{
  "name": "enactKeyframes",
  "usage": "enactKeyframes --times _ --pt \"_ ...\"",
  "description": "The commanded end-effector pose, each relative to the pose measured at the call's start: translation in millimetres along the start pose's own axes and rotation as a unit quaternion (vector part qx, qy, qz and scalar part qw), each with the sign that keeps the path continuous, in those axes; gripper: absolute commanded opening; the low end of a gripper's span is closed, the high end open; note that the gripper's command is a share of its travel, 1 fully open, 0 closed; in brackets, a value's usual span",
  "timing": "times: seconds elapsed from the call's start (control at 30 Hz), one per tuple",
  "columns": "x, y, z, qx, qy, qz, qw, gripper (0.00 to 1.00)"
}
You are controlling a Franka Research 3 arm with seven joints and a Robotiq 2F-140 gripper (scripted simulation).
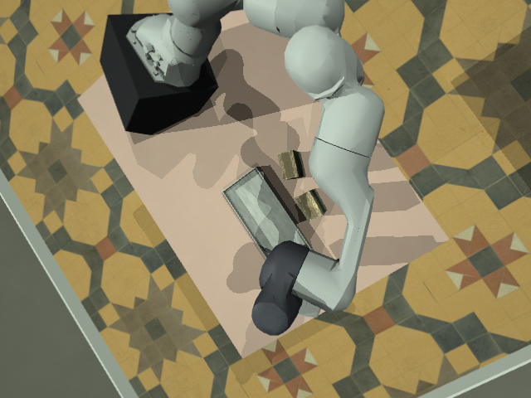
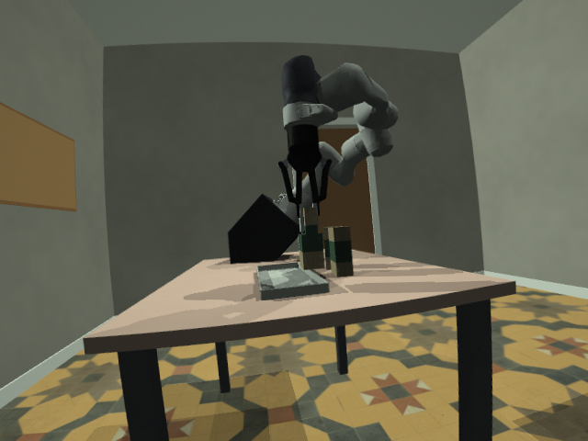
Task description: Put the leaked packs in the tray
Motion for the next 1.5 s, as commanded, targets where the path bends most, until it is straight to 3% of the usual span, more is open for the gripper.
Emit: enactKeyframes --times 0.0,0.43,1.17,1.47 --pt "4 1.6 12 0.007 0.019 0.000 1.000 0.23" --pt "12 1.0 53 0.007 0.019 0.000 1.000 0.23" --pt "12 0.4 54 0.007 0.019 0.000 1.000 0.23" --pt "12 -11.6 54 0.007 0.019 0.000 1.000 0.23"
Point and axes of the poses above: the point where the finger pads meet when closed, its own y axis back along the fingers, its own z axis across the jaws, x = y × z, the point moved 5 cm from there along y, back along the fingers, and after that the axes turned 6 degrees about -y, right-handed, at the moved point
